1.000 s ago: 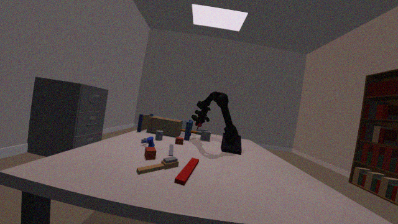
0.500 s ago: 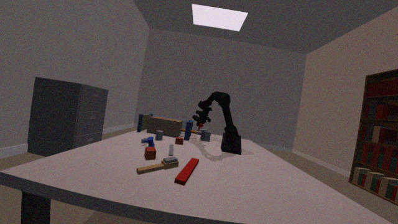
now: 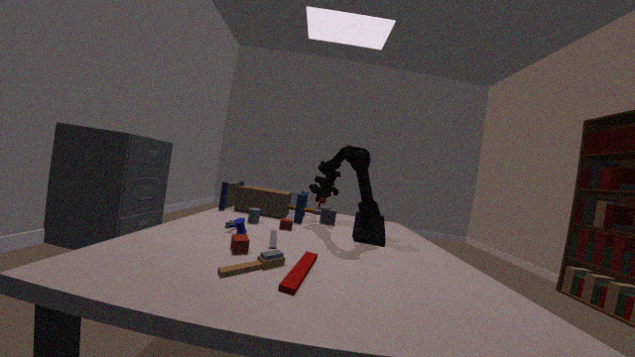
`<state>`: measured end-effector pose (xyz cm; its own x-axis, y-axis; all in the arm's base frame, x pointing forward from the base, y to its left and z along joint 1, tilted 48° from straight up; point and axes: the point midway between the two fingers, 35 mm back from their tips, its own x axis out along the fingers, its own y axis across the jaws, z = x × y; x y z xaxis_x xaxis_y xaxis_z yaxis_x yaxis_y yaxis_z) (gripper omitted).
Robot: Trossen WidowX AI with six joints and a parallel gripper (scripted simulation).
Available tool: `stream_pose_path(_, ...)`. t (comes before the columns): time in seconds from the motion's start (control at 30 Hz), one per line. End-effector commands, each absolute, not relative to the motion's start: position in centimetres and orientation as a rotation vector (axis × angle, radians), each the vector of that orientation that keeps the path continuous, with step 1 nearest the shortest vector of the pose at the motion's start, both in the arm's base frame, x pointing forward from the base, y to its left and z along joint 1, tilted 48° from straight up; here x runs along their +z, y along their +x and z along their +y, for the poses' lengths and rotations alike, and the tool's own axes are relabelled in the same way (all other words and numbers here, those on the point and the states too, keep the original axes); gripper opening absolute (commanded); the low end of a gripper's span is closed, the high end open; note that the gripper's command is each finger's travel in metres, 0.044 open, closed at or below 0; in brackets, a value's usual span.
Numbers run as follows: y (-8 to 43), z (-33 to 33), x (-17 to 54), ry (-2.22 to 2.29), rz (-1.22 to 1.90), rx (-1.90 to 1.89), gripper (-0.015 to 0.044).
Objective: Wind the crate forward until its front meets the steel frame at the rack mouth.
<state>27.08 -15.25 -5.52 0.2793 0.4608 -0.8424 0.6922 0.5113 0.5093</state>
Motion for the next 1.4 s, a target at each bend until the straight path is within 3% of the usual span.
stream_pose_path(0.0, 25.9, -14.6, -5.3, 1.122, 1.377, -0.206, 0.0)
stream_pose_path(1.37, 21.0, -14.1, -4.5, 1.122, 1.38, -0.207, 0.0)
